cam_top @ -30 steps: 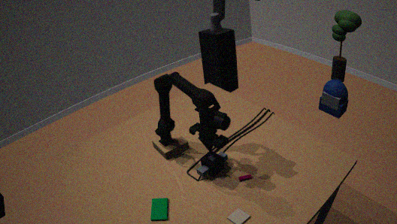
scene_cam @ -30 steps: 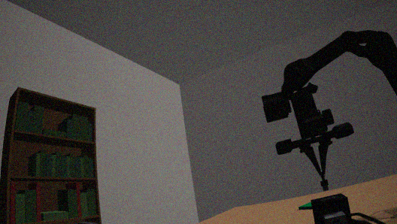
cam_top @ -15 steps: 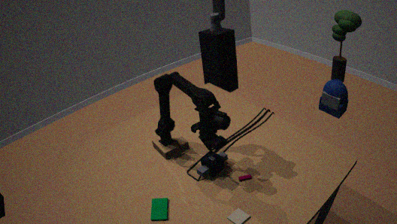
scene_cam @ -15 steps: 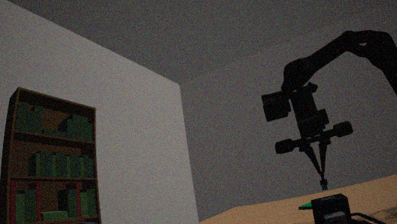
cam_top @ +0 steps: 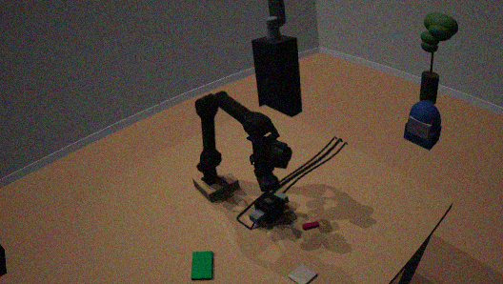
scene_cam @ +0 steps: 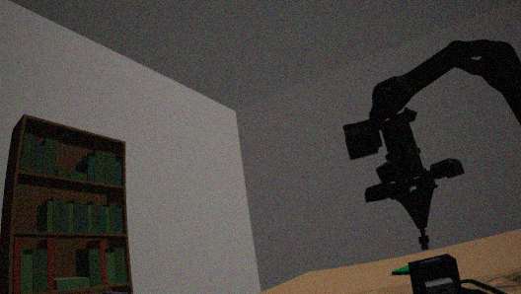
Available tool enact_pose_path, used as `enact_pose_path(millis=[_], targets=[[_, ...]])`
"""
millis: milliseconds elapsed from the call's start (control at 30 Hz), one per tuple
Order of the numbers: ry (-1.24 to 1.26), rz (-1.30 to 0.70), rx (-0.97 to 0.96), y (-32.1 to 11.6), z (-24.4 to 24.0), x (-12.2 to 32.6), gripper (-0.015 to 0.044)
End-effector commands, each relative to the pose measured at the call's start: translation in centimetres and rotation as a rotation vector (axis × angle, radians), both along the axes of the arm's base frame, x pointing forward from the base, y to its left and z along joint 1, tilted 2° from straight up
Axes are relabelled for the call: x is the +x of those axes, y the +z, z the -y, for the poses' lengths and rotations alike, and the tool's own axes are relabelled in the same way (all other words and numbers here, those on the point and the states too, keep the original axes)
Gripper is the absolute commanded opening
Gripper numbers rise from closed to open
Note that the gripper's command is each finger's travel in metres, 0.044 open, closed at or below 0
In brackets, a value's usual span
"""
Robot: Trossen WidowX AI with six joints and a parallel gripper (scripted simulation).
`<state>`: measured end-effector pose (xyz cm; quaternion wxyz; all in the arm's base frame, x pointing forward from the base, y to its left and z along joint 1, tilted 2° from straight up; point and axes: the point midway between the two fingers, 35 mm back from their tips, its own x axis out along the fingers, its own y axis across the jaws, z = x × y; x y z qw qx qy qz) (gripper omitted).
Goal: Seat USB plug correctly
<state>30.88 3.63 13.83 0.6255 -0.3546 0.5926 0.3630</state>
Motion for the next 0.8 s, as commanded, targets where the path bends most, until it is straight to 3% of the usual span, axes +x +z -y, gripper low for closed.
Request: enact_pose_path(millis=[0, 767], targets=[[-0.094, -0.003, 0.003, -0.01, 0.00, 0.00, 0.0000], [-0.695, -0.023, 0.024, 0.00, 0.00, 0.01, 0.0000]])
